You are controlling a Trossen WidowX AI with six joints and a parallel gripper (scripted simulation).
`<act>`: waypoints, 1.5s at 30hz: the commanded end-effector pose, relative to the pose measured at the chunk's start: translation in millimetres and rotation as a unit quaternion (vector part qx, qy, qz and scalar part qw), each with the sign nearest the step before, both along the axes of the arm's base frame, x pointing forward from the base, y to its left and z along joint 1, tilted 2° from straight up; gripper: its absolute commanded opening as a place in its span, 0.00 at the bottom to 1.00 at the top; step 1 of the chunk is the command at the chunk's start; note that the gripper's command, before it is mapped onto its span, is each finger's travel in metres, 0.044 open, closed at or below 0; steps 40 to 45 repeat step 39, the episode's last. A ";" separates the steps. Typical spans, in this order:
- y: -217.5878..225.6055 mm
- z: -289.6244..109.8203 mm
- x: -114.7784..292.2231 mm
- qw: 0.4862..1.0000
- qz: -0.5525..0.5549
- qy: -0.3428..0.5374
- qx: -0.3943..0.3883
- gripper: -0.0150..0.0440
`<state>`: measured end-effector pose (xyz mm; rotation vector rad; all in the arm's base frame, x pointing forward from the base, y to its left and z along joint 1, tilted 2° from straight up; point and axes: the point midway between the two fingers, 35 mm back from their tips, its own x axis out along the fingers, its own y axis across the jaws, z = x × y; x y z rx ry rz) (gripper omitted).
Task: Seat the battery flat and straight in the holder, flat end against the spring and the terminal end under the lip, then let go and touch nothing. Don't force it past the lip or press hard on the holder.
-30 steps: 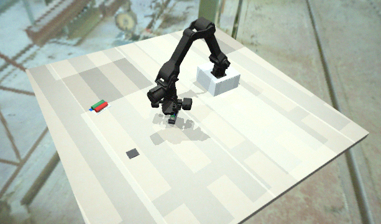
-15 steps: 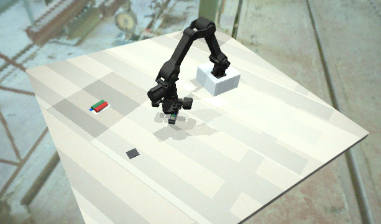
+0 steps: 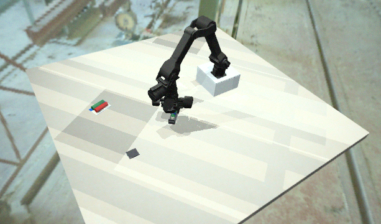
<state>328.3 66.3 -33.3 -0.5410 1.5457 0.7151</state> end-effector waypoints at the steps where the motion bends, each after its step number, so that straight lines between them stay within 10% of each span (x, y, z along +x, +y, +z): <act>1: 0.0 8.9 2.5 1.000 0.000 -0.004 0.001 0.54; 5: 0.0 8.9 2.5 1.000 0.000 -0.004 0.001 0.54; 16: -2.6 80.5 -2.1 1.000 0.000 -0.004 0.001 1.00; 45: -2.6 80.4 -2.8 1.000 0.000 -0.004 0.001 1.00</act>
